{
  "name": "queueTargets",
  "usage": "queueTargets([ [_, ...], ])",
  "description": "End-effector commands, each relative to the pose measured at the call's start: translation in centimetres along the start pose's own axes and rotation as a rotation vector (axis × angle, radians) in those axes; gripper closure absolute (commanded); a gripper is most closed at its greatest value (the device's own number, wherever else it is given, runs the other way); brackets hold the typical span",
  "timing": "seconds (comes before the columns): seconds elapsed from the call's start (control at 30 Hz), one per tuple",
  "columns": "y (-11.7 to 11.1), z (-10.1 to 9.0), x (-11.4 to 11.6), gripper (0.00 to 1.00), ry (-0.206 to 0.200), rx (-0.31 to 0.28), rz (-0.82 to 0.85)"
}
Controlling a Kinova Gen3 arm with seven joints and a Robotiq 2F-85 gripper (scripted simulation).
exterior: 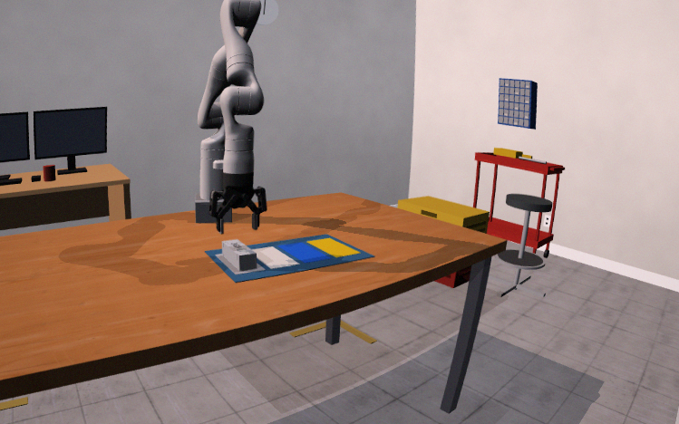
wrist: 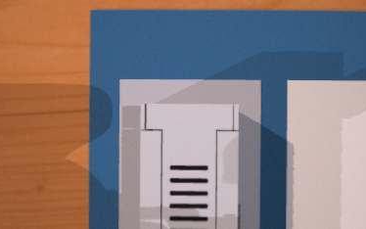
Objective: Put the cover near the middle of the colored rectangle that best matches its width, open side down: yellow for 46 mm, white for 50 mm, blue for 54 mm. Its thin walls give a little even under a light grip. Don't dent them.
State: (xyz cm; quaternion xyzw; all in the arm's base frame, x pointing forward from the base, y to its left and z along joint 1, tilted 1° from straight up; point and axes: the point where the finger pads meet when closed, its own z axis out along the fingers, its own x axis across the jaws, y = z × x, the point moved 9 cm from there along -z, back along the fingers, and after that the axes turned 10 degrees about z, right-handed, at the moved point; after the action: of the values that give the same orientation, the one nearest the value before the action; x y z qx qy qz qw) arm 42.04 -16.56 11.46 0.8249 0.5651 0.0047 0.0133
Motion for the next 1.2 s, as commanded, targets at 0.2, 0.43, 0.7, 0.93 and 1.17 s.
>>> queueTargets([
  [0.2, -0.1, 0.3, -0.1, 0.0, 0.003, 0.001, -0.002],
  [0.43, -0.1, 0.7, -0.1, 0.0, 0.003, 0.001, -0.002],
  [0.7, -0.1, 2.0, -0.1, 0.0, 0.003, 0.001, -0.002],
  [0.93, -0.1, 3.0, -0.1, 0.0, 0.004, 0.0, -0.002],
  [1.17, -0.1, 3.3, -0.1, 0.0, 0.004, 0.003, -0.002],
])
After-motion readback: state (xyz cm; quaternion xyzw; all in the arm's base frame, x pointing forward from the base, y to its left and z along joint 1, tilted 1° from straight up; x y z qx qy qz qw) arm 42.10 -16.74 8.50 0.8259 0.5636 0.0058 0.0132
